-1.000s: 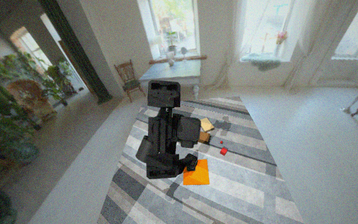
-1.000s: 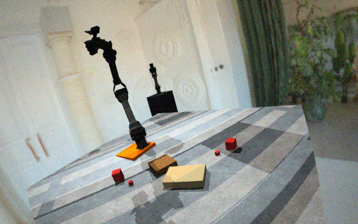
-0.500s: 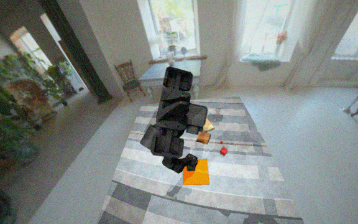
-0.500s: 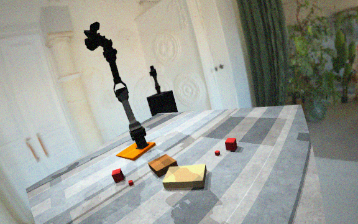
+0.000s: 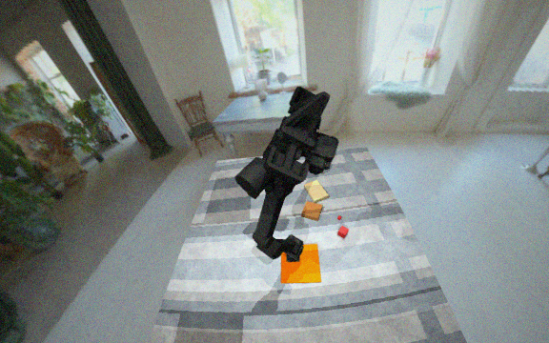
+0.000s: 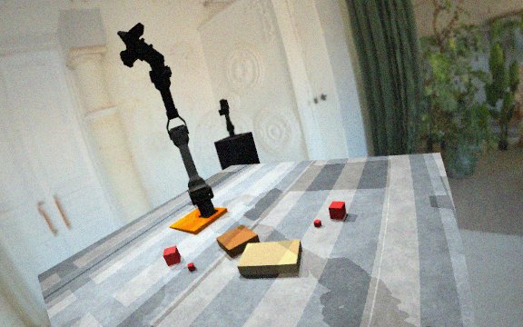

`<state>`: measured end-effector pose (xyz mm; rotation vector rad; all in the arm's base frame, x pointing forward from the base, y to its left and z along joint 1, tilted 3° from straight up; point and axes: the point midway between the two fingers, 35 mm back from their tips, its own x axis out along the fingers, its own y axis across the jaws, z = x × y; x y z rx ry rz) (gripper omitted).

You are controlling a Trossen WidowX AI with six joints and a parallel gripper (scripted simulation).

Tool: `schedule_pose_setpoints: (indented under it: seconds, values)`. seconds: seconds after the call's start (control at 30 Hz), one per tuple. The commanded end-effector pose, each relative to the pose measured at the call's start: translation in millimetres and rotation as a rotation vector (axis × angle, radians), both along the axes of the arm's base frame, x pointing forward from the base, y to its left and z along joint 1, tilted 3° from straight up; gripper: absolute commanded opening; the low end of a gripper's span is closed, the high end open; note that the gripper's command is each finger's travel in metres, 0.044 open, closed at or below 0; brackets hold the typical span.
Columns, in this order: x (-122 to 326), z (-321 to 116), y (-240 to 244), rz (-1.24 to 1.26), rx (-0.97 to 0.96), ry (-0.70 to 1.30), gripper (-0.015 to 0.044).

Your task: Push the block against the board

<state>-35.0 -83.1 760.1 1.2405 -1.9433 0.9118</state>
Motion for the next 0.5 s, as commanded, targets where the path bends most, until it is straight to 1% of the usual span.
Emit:
schedule_pose_setpoints:
  seconds: [0.0, 0.27, 0.47]
  values:
    - [33, -3, -22, -0.018, 0.053, 0.107, 0.0000]
    - [91, -17, -62, -0.069, 0.162, 0.325, 0.0000]
    - [126, -31, -83, -0.092, 0.200, 0.491, 0.0000]
